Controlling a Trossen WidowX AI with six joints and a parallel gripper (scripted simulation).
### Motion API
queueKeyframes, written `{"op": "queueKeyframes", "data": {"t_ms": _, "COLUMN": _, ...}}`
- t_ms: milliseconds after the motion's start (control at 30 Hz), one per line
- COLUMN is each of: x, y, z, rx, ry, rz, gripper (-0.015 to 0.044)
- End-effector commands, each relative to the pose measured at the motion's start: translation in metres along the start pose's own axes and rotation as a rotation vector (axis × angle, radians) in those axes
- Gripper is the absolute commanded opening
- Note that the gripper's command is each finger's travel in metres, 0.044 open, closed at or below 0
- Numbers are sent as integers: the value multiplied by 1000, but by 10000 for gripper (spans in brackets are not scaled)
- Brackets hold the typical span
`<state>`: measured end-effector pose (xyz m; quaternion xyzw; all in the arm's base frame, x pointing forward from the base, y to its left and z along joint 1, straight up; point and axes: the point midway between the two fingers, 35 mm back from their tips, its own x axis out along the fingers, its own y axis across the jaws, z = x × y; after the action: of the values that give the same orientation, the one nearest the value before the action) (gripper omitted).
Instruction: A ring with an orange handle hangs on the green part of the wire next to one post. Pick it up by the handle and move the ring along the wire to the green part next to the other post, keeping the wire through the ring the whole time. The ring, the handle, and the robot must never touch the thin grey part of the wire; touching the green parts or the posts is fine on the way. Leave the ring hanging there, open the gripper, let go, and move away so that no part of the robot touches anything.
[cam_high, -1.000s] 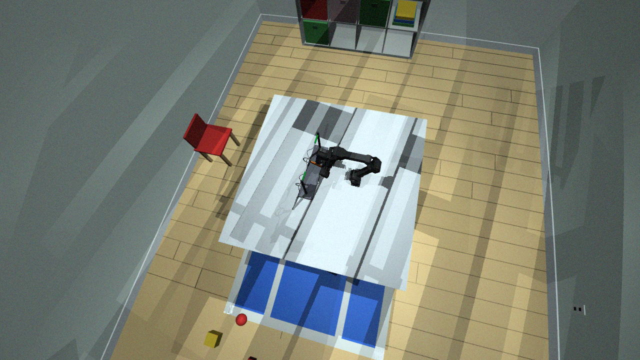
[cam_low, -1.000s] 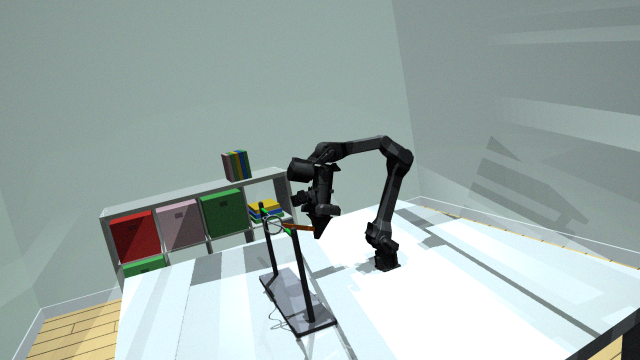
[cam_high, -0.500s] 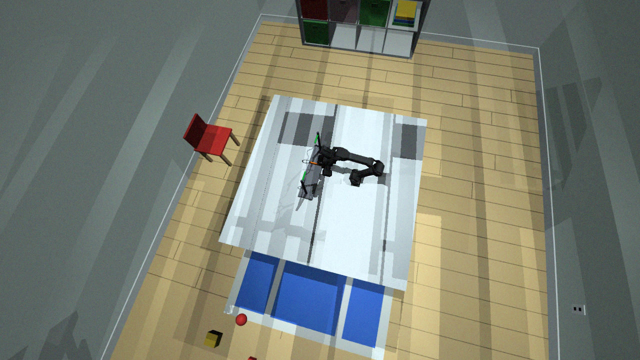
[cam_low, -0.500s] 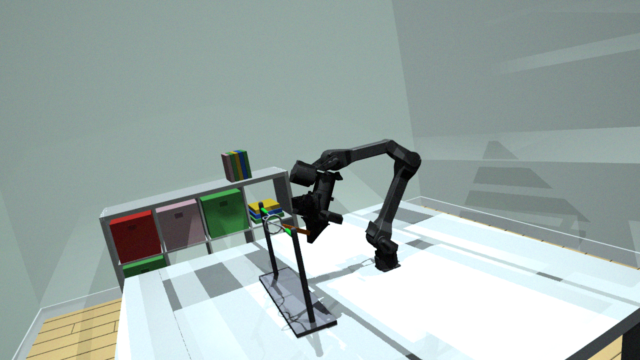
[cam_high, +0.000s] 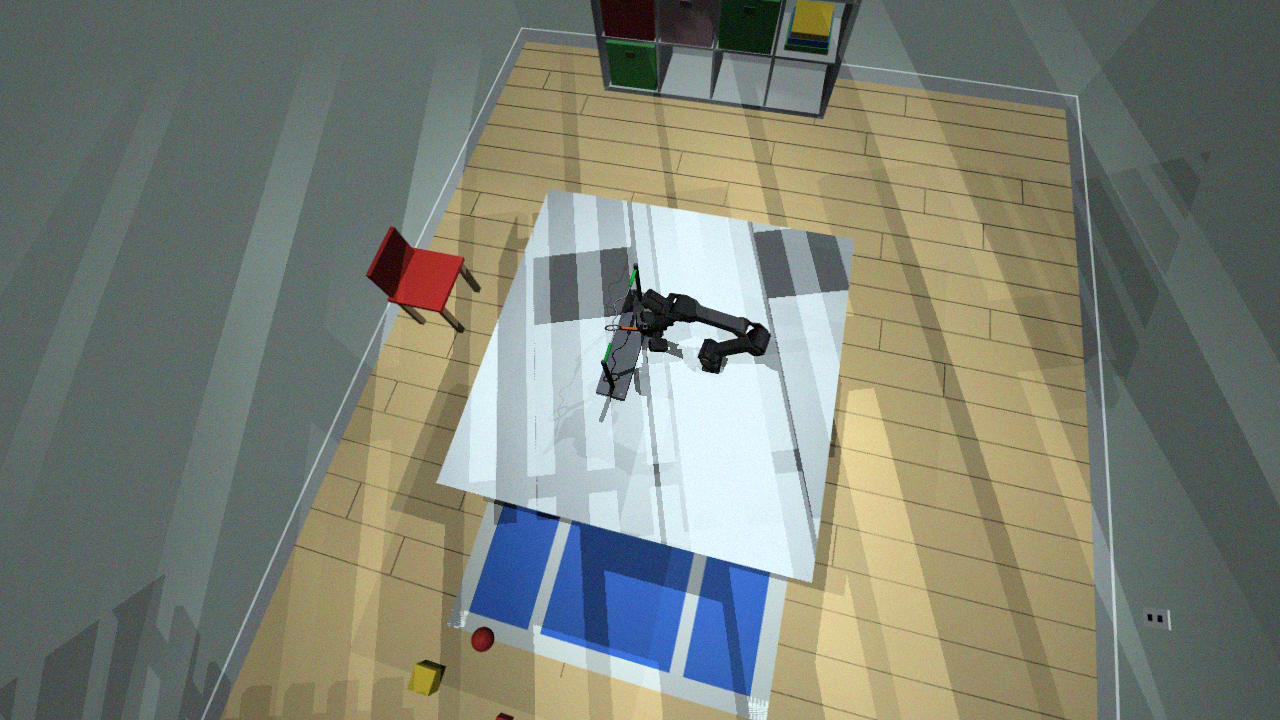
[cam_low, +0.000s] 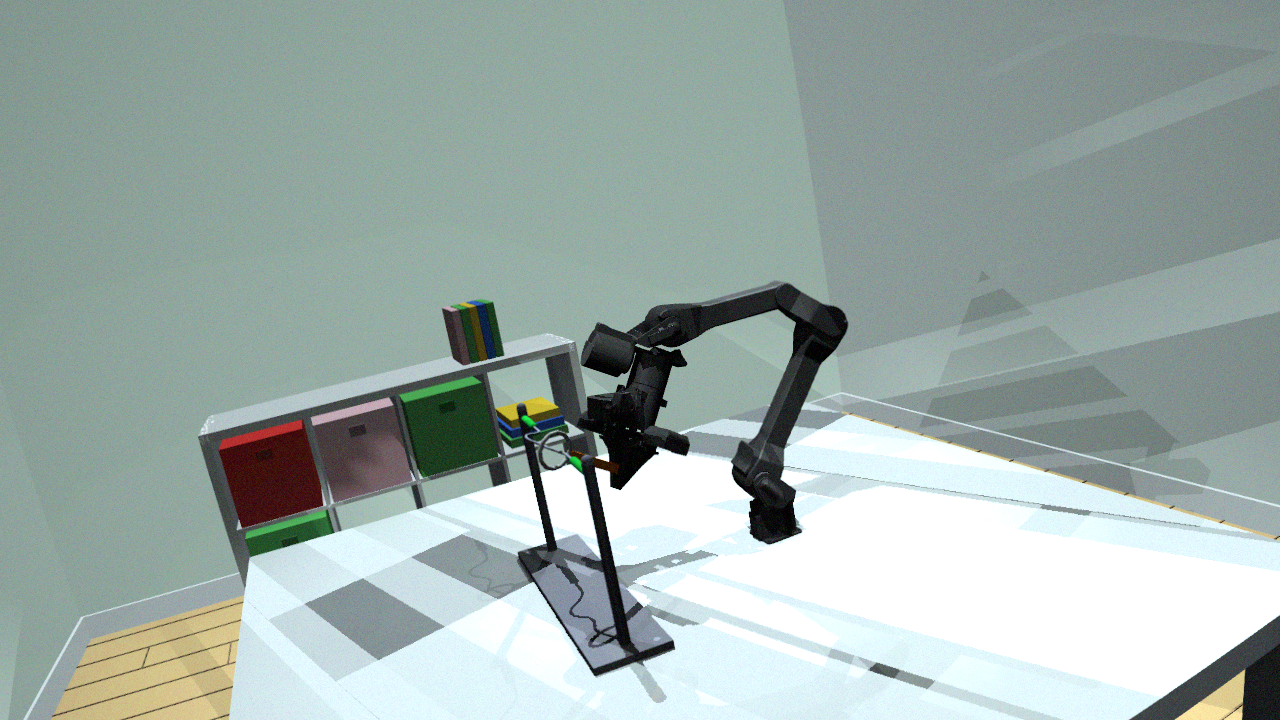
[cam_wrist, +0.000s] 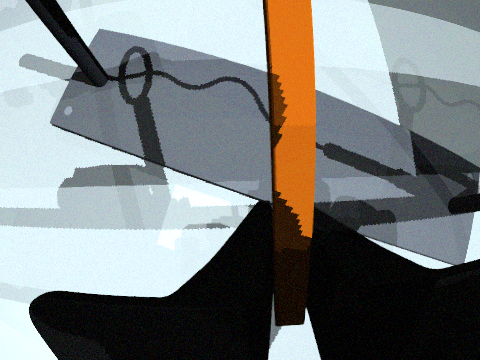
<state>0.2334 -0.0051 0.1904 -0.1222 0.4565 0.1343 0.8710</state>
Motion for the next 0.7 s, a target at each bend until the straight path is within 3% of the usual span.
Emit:
{"op": "queueKeyframes", "data": {"t_ms": 0, "x": 1, "y": 3, "z": -1, "rx": -6, "ry": -1, "rz": -7, "gripper": -150}}
{"op": "queueKeyframes", "data": {"t_ms": 667, "x": 40, "y": 44, "z": 5, "rx": 174, "ry": -291, "rz": -90, "gripper": -150}}
